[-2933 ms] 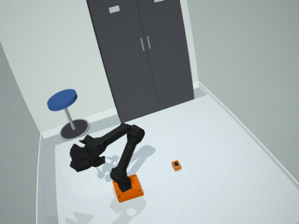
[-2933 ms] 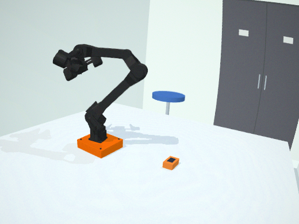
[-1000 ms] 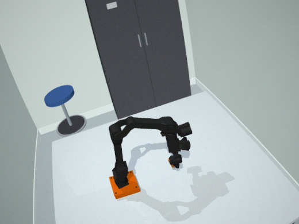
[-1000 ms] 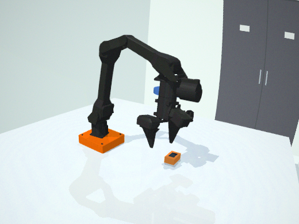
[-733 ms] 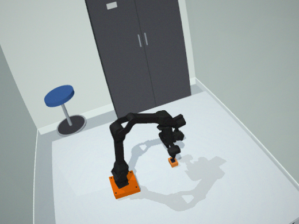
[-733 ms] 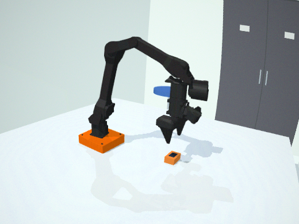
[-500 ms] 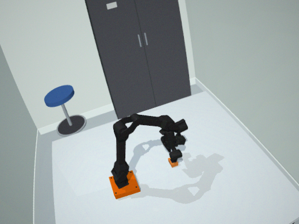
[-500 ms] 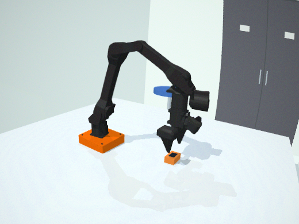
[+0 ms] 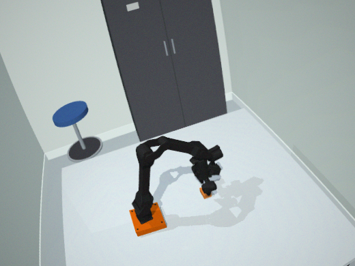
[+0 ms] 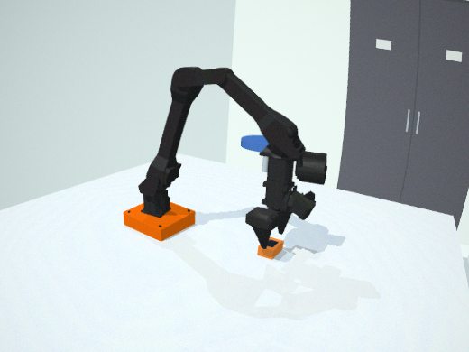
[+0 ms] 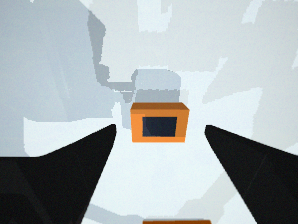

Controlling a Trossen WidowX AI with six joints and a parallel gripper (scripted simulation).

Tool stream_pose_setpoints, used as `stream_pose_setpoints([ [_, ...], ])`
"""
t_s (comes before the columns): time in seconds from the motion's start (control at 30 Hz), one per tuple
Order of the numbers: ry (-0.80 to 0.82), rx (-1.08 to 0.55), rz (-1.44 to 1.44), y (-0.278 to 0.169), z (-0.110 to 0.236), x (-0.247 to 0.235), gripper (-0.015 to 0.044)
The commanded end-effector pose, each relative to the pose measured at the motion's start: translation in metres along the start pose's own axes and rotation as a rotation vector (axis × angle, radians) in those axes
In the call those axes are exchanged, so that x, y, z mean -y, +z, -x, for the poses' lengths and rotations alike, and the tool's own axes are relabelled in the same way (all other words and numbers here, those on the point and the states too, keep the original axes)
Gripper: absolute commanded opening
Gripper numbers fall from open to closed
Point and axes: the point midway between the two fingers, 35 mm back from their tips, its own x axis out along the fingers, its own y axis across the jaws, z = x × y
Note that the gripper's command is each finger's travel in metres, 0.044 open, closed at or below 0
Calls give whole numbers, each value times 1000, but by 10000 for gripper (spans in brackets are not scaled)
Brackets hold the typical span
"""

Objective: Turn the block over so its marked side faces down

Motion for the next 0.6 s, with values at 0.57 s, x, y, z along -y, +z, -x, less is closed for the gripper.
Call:
stream_pose_setpoints([
  [0.57, 4, -8, 5, -3, -24, -1, 309],
])
